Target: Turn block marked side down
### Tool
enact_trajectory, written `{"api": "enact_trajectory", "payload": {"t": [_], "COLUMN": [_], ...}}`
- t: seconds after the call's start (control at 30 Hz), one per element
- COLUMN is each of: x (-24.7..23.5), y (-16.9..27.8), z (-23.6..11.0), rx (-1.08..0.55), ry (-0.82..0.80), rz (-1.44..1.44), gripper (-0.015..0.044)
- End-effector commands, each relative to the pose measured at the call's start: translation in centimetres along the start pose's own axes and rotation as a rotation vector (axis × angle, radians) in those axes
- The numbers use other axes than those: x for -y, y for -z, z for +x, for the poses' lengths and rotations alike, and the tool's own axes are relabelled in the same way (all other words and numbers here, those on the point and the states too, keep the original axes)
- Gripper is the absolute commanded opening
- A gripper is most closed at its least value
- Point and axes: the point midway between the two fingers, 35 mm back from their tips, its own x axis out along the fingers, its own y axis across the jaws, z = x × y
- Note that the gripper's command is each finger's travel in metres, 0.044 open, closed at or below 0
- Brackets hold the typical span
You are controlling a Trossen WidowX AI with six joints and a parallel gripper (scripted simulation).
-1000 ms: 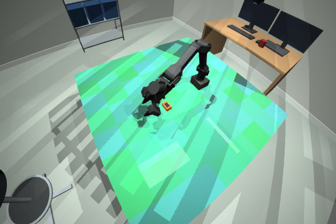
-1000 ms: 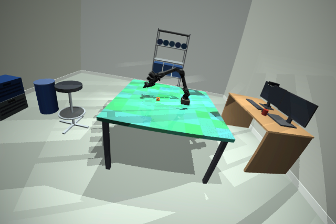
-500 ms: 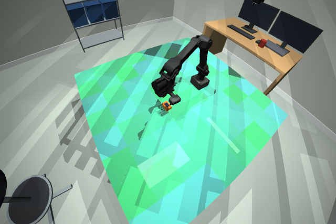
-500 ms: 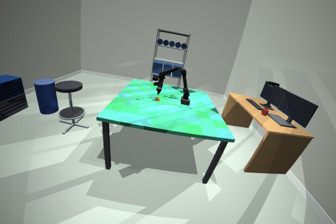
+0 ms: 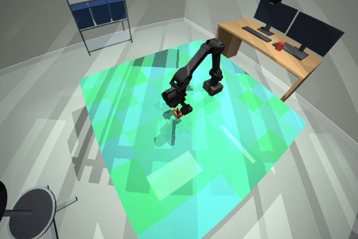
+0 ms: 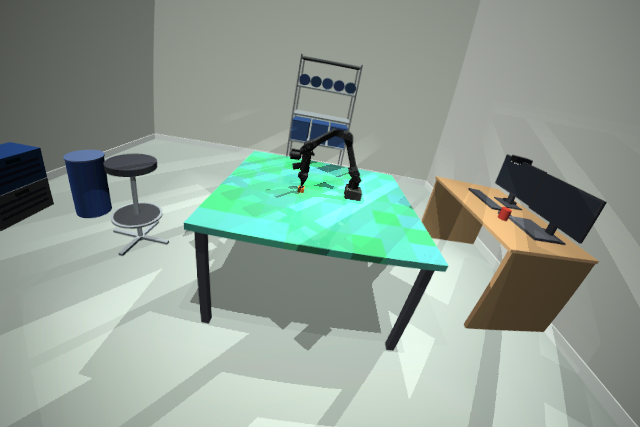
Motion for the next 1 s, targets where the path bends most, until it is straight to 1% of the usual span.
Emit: {"api": "enact_trajectory", "payload": {"t": [0.0, 0.17, 0.87, 0.97], "x": [0.0, 0.0, 0.0, 0.0], "y": [0.0, 0.0, 0.1, 0.1], "z": [1.4, 1.5, 4.6, 4.6], "rx": [-0.005, -0.005, -0.005, -0.005], "ry": [-0.003, -0.003, -0.003, -0.003], "rz": [-0.004, -0.004, -0.004, -0.004], "gripper": [0.0440, 0.0440, 0.0440, 0.0361]}}
